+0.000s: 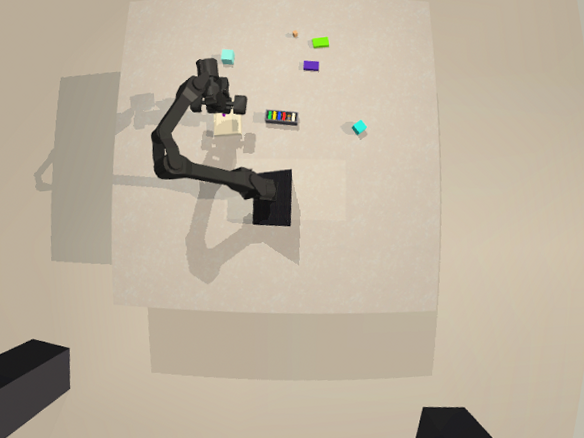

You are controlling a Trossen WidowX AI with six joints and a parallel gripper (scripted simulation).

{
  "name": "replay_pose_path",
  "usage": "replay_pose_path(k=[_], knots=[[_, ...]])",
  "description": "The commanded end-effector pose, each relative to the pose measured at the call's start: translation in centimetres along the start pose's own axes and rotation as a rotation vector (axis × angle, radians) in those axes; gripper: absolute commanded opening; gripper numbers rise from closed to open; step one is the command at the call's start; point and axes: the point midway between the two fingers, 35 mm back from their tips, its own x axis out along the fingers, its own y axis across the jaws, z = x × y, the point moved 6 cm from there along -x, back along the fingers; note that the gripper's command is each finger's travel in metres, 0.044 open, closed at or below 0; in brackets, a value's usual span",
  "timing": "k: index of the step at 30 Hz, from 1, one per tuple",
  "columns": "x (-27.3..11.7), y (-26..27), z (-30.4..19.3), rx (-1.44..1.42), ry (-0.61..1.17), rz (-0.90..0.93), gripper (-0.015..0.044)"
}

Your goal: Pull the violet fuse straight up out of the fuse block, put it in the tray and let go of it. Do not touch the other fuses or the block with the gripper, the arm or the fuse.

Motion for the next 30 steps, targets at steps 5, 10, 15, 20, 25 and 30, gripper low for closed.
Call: replay_pose_path(k=[5,10,15,20,25,30], knots=[[1.3,0.0,0.0,0.004,0.003,0.001,0.0000],[2.1,0.0,-0.1,0.004,0.003,0.001,0.0000],[2.9,0.0,-0.1,0.004,0.003,0.002,0.0000],[3.0,0.1,-0.1,0.000,0.003,0.007,0.0026],[3.0,0.1,-0.1,0.000,0.003,0.007,0.0157],[3.0,0.1,-0.1,0.000,0.003,0.007,0.0289]])
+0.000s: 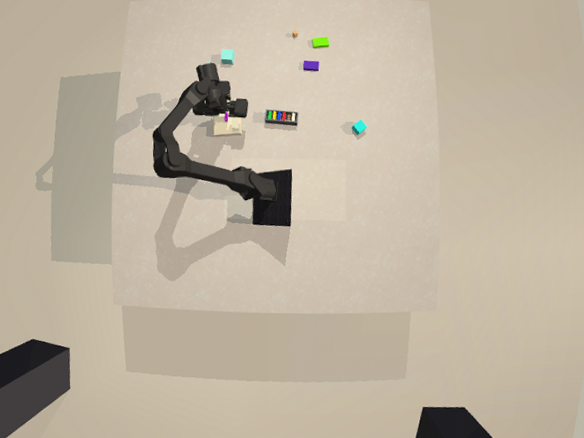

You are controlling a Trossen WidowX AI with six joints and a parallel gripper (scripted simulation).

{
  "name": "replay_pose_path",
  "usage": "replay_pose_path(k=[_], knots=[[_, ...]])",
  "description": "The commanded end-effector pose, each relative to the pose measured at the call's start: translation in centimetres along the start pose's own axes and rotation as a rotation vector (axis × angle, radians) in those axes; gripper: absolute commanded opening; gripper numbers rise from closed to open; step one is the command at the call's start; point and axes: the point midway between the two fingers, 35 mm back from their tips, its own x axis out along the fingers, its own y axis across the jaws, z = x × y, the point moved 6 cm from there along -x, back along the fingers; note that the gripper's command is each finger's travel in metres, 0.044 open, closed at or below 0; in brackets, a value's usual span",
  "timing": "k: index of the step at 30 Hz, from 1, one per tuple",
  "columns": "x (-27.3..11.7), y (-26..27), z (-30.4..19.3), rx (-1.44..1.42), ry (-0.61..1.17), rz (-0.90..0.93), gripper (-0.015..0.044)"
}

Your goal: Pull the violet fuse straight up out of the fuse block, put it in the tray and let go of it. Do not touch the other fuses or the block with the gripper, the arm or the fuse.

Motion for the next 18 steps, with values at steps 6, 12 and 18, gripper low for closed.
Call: replay_pose_path(k=[6,12,18], knots=[[-3.7,0.0,0.0,0.004,0.000,-0.007,0.0330],[-3.7,0.0,0.0,0.004,0.000,-0.007,0.0330],[-3.6,-0.1,0.0,0.008,0.000,-0.010,0.0330]])
